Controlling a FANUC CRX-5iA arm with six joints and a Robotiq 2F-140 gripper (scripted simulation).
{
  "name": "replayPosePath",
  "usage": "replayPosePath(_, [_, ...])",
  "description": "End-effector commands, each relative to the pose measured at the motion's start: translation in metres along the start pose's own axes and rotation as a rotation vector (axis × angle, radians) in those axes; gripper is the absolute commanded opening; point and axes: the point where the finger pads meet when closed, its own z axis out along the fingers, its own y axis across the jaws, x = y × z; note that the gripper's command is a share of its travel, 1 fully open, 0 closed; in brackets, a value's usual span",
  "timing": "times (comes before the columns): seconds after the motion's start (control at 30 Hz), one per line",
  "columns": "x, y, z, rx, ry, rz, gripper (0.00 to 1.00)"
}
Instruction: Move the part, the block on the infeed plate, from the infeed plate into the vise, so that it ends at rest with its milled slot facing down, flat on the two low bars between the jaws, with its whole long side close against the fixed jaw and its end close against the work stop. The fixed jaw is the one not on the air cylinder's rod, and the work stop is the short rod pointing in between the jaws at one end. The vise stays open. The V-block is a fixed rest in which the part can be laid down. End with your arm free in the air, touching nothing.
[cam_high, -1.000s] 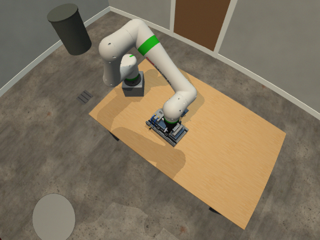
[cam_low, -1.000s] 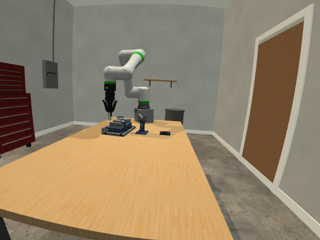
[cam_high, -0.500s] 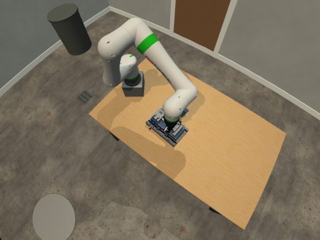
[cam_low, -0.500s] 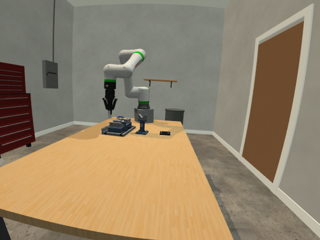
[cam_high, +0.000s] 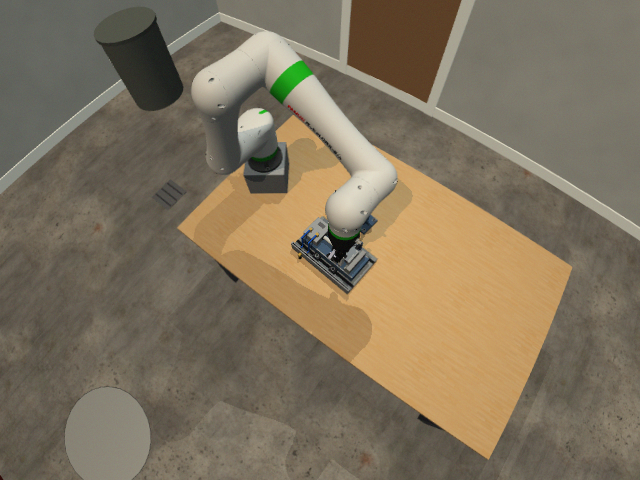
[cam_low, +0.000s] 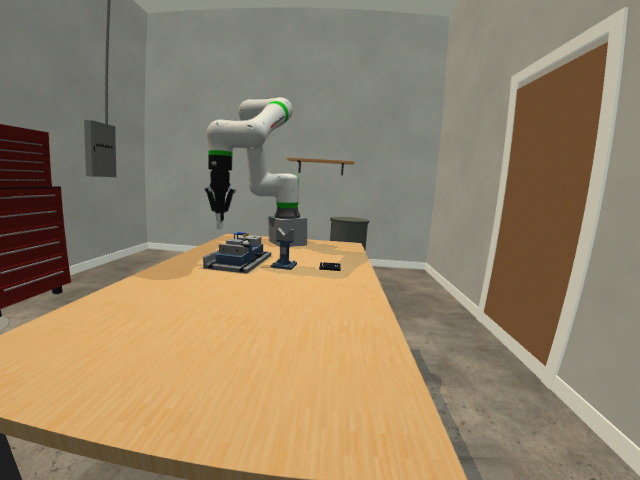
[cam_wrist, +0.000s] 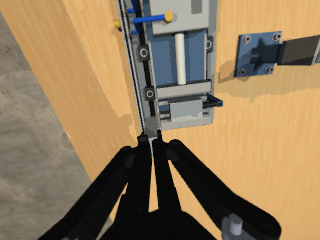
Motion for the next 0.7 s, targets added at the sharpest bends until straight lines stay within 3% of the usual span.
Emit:
replayPosePath(0.0, [-0.0002, 0.0, -0.0068, 0.0, 0.0, 0.0, 0.0])
replayPosePath(0.67, [-0.0002, 0.0, -0.0143, 0.0, 0.0, 0.0, 0.0])
